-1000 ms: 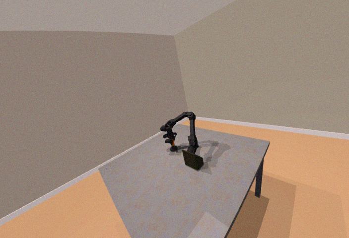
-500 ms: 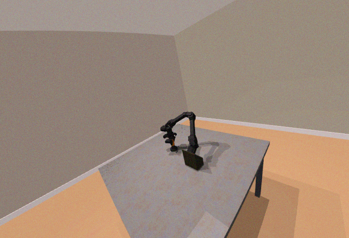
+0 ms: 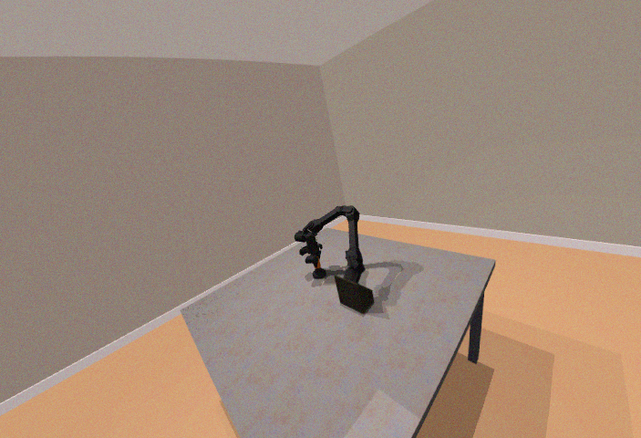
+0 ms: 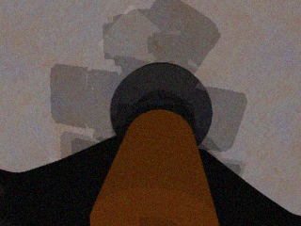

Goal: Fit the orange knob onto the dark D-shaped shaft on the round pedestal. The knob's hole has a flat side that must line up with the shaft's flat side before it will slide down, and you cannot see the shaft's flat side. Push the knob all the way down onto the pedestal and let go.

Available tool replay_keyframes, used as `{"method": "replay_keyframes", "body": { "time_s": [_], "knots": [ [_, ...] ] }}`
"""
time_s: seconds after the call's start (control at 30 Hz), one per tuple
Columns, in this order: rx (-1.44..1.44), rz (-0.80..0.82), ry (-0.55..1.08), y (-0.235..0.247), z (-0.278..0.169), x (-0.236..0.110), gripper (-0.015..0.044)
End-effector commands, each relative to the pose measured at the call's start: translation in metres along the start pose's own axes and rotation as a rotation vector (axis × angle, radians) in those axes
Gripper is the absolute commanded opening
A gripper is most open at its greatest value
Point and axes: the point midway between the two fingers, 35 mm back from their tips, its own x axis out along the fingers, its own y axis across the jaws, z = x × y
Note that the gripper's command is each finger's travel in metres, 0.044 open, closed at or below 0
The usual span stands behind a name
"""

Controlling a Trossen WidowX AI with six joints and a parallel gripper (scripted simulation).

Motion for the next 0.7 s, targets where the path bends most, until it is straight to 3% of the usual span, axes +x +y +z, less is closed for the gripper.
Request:
{"method": "replay_keyframes", "body": {
  "time_s": [0.0, 0.67],
  "knots": [
    [-0.030, -0.002, 0.000, 0.0005, -0.0003, 0.0009, 0.0000],
    [-0.055, -0.002, 0.000, -0.0008, 0.0006, -0.0022, 0.0000]
  ]
}}
